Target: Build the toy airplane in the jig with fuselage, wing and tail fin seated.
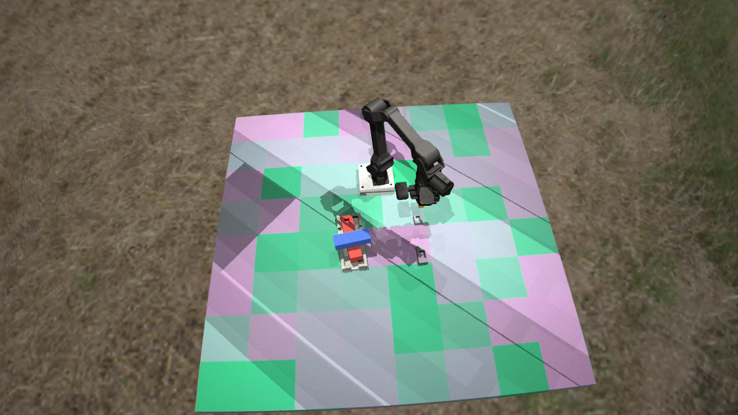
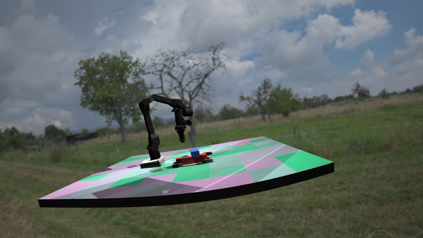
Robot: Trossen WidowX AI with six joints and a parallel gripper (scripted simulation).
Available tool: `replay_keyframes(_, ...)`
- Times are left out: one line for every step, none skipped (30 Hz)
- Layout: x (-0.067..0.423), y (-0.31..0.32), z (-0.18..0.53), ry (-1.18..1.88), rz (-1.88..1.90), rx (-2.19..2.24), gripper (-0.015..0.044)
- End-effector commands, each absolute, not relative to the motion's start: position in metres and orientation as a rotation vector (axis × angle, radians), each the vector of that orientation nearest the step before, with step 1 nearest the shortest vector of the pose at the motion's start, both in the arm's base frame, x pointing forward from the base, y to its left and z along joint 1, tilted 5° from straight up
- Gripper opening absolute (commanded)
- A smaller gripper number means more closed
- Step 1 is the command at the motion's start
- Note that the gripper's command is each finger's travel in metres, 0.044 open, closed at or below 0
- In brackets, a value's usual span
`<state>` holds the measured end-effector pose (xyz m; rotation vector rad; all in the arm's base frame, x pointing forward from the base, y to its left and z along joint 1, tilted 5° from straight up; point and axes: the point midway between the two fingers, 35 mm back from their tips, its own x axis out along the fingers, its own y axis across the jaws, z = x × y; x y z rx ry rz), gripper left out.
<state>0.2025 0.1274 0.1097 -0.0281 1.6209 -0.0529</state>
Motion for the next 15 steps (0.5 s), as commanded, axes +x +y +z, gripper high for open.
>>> replay_keyframes(0.202,0.128,0.125,1.609,-0.045,-0.019,0.0000)
replay_keyframes(0.201,0.127,0.129,1.609,-0.045,-0.019,0.0000)
replay_keyframes(0.201,0.127,0.131,1.609,-0.045,-0.019,0.0000)
replay_keyframes(0.200,0.127,0.133,1.609,-0.044,-0.019,0.0000)
replay_keyframes(0.200,0.127,0.133,1.609,-0.044,-0.019,0.0000)
replay_keyframes(0.200,0.127,0.133,1.609,-0.044,-0.019,0.0000)
replay_keyframes(0.201,0.127,0.133,1.609,-0.044,-0.019,0.0000)
replay_keyframes(0.201,0.126,0.133,1.609,-0.043,-0.019,0.0000)
replay_keyframes(0.201,0.125,0.133,1.609,-0.042,-0.020,0.0000)
replay_keyframes(0.202,0.124,0.133,1.609,-0.041,-0.022,0.0000)
replay_keyframes(0.203,0.122,0.132,1.609,-0.038,-0.023,0.0000)
replay_keyframes(0.205,0.120,0.132,1.609,-0.036,-0.025,0.0000)
replay_keyframes(0.206,0.117,0.132,1.609,-0.033,-0.028,0.0000)
replay_keyframes(0.207,0.115,0.131,1.609,-0.030,-0.030,0.0000)
replay_keyframes(0.209,0.112,0.131,1.609,-0.027,-0.032,0.0000)
